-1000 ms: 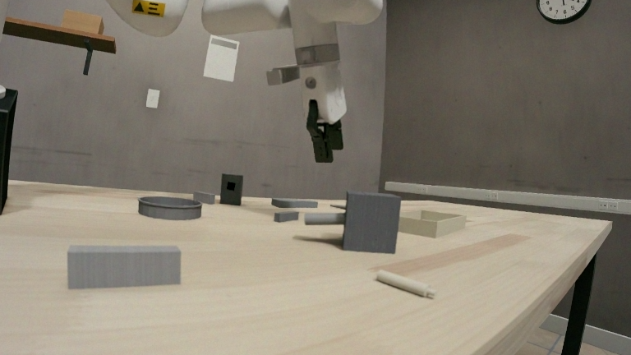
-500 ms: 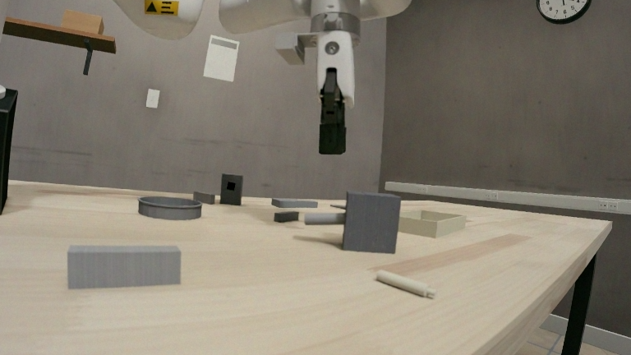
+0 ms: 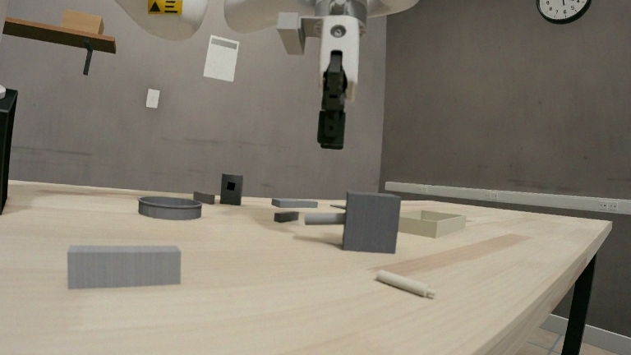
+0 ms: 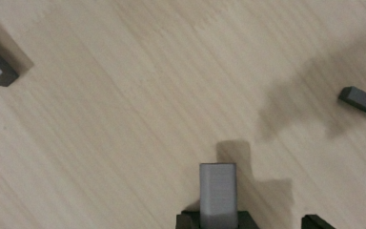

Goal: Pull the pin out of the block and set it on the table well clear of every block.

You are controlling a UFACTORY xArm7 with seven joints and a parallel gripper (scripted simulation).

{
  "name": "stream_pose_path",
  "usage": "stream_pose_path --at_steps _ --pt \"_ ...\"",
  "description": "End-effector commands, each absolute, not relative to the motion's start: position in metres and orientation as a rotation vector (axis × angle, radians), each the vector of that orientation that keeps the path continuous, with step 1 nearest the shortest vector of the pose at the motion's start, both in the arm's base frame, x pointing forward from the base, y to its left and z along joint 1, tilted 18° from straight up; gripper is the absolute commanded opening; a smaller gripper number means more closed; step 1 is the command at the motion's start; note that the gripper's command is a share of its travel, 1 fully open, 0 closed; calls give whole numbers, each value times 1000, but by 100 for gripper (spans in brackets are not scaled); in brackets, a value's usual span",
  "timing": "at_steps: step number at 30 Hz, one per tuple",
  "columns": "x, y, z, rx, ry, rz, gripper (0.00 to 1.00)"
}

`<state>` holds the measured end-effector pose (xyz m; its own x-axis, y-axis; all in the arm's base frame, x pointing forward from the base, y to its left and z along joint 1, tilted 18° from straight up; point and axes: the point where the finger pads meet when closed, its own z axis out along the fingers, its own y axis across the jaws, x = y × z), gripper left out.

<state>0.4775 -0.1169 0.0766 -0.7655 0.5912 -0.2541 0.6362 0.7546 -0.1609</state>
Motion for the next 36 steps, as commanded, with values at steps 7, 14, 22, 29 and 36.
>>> stream_pose_path --at_steps 7,14,22,29,36 --pt "476 -118 79 973 2767 -362 66" --pt "474 -111 73 945 2794 -365 66" --pt "471 -105 68 921 2817 -368 66" --pt "469 -101 63 903 2837 -372 66" --pt "467 -99 59 890 2850 -375 66"
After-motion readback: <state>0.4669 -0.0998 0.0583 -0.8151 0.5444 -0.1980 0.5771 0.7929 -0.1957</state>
